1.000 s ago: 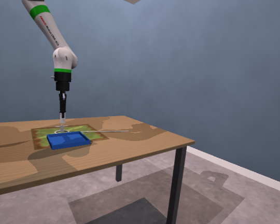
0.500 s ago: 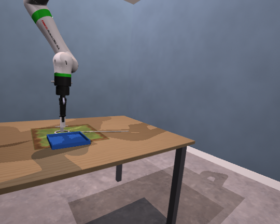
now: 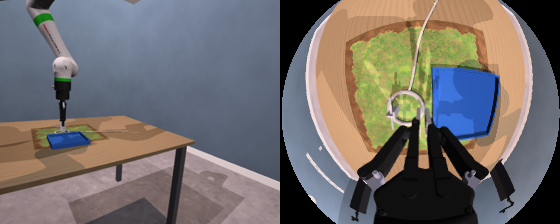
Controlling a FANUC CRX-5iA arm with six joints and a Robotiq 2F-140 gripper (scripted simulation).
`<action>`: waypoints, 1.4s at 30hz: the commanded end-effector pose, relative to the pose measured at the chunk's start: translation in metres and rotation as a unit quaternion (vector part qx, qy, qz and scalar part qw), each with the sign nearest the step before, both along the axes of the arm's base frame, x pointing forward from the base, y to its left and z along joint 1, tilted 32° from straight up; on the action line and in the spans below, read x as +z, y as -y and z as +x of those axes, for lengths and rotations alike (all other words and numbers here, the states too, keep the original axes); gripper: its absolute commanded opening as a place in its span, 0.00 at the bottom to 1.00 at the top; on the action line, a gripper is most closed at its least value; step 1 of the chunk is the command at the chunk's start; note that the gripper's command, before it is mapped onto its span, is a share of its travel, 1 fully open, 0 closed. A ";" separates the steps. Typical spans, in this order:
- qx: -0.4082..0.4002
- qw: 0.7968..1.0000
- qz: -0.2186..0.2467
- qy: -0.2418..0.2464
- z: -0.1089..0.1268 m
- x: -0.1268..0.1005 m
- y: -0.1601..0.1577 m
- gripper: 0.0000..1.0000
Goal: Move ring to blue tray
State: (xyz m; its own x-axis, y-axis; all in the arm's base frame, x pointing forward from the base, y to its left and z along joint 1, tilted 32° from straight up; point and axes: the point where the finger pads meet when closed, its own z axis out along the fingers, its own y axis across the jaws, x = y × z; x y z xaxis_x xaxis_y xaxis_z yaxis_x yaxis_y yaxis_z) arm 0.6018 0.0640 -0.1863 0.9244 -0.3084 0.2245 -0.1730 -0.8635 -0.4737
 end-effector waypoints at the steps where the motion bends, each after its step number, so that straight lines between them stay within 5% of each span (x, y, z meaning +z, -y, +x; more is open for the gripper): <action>1: 0.000 1.000 0.000 0.001 0.002 -0.003 -0.001 0.16; 42: 0.000 1.000 0.000 0.001 0.004 -0.008 -0.004 0.16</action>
State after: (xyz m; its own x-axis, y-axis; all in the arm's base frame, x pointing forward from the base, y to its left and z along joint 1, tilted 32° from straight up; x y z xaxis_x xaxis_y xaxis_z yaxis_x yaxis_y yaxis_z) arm 0.6053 0.0681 -0.1952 0.9244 -0.3084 0.2245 -0.1730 -0.8635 -0.4738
